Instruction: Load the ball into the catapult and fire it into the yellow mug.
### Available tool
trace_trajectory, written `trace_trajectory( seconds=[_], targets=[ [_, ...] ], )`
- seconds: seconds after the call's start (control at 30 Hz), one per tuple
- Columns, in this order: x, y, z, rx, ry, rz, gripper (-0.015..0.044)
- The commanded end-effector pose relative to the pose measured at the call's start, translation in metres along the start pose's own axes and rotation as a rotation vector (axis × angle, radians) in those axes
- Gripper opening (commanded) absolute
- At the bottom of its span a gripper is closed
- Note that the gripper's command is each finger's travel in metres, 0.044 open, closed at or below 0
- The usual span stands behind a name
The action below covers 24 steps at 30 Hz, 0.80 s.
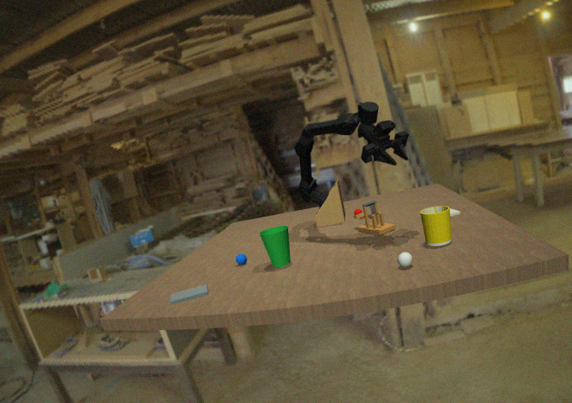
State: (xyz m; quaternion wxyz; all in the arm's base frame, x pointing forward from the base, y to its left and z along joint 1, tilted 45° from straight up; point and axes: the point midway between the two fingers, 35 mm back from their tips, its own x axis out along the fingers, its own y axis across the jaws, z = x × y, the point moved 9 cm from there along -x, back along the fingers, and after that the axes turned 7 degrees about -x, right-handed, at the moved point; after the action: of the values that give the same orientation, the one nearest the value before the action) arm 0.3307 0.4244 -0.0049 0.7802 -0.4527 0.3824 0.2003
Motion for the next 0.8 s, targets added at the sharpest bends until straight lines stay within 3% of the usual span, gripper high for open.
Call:
trace_trajectory(
  seconds=[0.0, 0.17, 0.57, 0.77],
  targets=[
    [0.0, -0.001, 0.001, -0.001, -0.004, -0.004, 0.0125],
    [0.0, -0.001, 0.001, -0.001, -0.004, -0.004, 0.0],
    [-0.001, 0.001, 0.0, 0.002, 0.0, -0.004, 0.0],
    [-0.006, 0.041, -0.034, 0.121, 0.13, -0.032, 0.0]
  ],
)
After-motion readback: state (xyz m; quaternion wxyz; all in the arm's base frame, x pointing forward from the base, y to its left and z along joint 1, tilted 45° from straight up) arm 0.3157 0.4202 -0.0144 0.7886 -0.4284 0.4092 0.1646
